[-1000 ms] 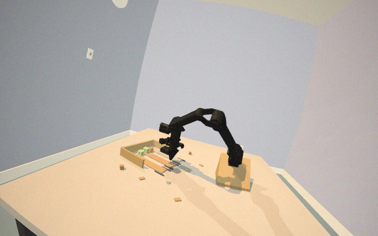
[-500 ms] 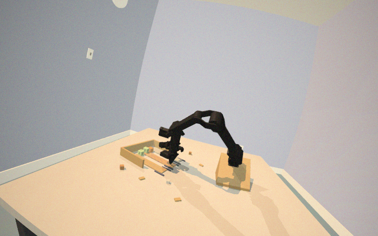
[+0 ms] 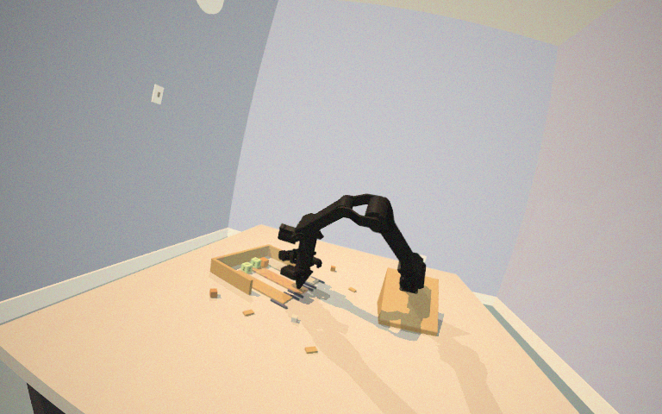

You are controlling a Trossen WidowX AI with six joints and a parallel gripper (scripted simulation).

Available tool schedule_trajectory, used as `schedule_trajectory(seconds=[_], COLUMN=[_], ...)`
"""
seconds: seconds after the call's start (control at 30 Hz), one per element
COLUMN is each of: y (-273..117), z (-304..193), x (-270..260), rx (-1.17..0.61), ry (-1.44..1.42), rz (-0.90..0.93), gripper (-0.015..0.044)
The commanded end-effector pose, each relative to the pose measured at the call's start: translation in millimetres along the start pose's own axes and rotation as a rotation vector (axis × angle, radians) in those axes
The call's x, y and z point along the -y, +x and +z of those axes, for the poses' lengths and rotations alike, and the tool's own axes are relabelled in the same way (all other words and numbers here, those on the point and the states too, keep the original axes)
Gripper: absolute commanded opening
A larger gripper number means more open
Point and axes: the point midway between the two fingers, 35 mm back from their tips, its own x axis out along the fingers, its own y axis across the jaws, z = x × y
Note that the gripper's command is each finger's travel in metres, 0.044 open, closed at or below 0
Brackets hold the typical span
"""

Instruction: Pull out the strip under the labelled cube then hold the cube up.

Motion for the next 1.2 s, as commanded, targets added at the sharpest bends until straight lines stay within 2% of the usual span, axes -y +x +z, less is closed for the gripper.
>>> schedule_trajectory(seconds=[0.0,0.63,1.17], y=[0.4,2.2,2.9], z=[0.8,0.5,-23.2], x=[-0.4,-0.4,0.8], rx=[0.003,0.003,0.002], ry=[0.003,0.003,0.004], rz=[0.005,0.005,0.005], gripper=[0.0,0.0,0.0])
